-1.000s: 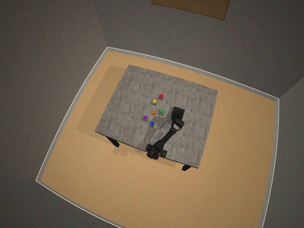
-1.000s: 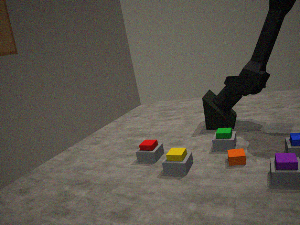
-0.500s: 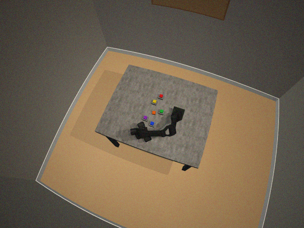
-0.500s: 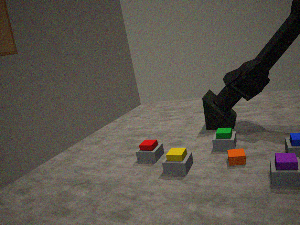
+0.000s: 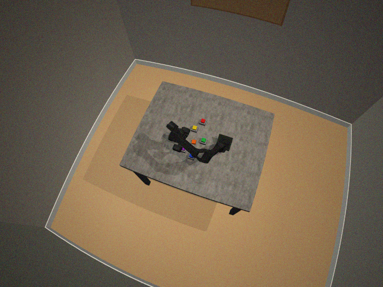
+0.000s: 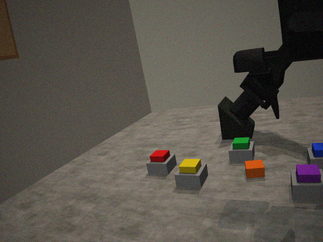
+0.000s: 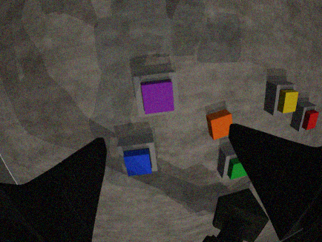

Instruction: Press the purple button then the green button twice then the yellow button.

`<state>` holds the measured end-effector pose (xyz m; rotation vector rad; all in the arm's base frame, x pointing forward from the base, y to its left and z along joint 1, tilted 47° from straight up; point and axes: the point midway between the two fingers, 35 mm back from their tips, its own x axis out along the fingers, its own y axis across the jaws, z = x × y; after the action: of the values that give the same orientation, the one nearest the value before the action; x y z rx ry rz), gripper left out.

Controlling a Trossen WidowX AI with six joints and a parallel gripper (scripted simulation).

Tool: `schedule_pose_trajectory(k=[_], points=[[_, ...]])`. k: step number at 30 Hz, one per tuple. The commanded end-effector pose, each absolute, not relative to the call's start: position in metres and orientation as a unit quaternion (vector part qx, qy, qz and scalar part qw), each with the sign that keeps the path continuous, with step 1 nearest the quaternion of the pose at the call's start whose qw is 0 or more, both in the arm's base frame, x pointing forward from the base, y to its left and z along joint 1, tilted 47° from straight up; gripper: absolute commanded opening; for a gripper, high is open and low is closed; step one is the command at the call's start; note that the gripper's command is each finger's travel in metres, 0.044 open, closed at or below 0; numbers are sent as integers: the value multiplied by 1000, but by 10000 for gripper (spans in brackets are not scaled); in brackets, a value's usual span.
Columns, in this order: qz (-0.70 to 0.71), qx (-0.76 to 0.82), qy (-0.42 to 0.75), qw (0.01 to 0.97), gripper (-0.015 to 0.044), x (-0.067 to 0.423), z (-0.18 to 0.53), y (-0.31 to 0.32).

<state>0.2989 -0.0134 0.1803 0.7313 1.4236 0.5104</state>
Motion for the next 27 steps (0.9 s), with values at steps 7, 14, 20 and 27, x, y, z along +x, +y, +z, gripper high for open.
schedule_pose_trajectory(k=[7,14,20,27], points=[[236,327,626,668,269,305,153,12],[241,321,625,670,85,306,141,25],[241,321,625,670,20,306,141,25],[241,321,625,670,20,306,140,26]])
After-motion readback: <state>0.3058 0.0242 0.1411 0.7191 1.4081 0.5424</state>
